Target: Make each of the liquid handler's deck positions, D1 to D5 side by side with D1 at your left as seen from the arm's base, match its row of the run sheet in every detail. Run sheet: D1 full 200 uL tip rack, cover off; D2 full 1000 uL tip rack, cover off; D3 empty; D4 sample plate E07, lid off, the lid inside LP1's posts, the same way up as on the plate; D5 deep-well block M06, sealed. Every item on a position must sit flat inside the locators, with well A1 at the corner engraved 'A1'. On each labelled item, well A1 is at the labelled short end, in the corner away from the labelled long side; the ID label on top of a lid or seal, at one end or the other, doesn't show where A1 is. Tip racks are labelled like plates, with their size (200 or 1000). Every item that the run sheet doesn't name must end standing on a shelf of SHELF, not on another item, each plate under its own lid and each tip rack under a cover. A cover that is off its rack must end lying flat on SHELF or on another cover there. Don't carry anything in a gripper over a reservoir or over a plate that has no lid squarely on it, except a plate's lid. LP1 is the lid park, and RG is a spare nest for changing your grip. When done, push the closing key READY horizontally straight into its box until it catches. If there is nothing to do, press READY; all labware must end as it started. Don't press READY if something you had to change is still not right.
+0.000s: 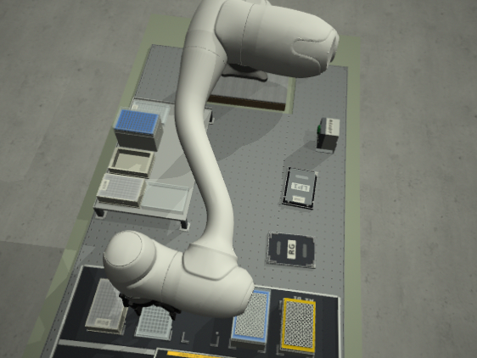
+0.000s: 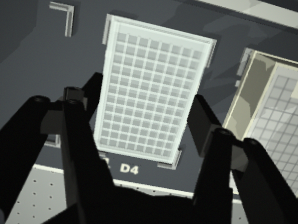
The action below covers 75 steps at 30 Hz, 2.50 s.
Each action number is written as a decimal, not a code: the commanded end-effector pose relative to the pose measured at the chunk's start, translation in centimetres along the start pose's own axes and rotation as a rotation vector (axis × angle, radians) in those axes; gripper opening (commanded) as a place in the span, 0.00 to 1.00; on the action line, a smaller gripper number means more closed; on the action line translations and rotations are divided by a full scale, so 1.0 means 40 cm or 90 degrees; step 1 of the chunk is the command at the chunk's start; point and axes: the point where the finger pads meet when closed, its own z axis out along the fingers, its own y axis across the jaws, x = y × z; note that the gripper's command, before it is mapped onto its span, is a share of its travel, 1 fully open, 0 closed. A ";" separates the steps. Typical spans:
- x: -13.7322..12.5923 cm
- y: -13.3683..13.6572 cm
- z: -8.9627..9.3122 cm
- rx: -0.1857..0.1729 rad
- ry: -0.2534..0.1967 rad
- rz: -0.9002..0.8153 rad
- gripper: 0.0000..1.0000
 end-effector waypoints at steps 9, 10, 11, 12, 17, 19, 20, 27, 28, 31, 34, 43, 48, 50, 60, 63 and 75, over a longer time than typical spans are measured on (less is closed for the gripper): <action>0.001 0.000 -0.004 0.000 0.001 0.000 0.10; 0.001 0.000 -0.004 0.000 0.001 0.000 0.10; 0.001 0.000 -0.004 0.000 0.001 0.000 0.10; 0.001 0.000 -0.004 0.000 0.001 0.000 0.10; 0.001 0.000 -0.008 0.000 0.001 0.000 0.10; 0.001 0.000 -0.017 0.000 0.001 0.000 0.10; 0.001 0.000 -0.021 0.000 0.001 0.000 0.10; 0.001 0.000 -0.046 0.000 0.001 0.000 0.10; 0.001 0.000 -0.046 0.000 0.001 0.000 0.10; 0.001 0.000 -0.058 0.000 0.001 0.000 0.10; 0.001 0.000 -0.071 0.000 0.001 0.000 0.10; 0.001 0.000 -0.108 0.000 0.001 0.000 0.10; 0.001 0.000 -0.121 0.000 0.001 0.000 0.10; 0.001 0.000 -0.129 0.000 0.001 0.000 0.10; 0.001 0.000 -0.171 0.000 0.001 0.000 0.10; 0.001 0.000 -0.175 0.000 0.001 0.000 0.10; 0.001 0.000 -0.225 0.000 0.001 0.000 0.10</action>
